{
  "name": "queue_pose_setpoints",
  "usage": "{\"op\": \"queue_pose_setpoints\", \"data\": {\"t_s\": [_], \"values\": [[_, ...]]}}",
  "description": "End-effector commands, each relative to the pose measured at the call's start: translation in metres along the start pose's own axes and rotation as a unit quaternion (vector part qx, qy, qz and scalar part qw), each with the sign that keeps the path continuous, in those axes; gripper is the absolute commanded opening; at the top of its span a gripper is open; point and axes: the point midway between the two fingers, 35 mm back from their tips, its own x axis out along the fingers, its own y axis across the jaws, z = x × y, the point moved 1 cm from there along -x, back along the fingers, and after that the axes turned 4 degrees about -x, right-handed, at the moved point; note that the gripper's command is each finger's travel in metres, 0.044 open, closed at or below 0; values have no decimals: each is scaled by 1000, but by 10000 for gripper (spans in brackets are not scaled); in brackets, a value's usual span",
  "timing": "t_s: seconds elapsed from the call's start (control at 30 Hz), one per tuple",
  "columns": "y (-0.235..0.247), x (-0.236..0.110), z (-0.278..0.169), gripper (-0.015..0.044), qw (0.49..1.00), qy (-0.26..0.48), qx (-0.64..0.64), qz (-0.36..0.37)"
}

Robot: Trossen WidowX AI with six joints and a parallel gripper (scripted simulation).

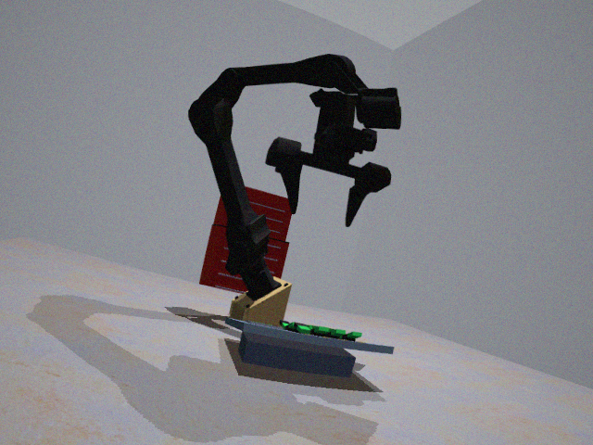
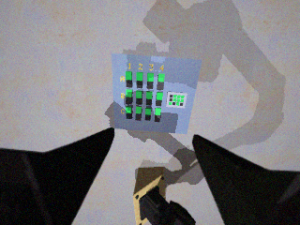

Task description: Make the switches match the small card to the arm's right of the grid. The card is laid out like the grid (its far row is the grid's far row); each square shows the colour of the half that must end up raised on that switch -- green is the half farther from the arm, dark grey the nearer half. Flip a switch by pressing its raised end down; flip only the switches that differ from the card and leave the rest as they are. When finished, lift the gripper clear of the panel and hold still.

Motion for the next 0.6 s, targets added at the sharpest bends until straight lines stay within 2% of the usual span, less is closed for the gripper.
{"op": "queue_pose_setpoints", "data": {"t_s": [0.0,0.07,0.23,0.47,0.57], "values": [[2,2,2,374,1000,0,0,0],[16,20,15,321,1000,-2,-1,-1],[53,88,53,190,1000,-7,-5,-10],[55,103,56,6,1000,-3,-5,-11],[54,127,57,0,1000,5,-5,-11]]}}
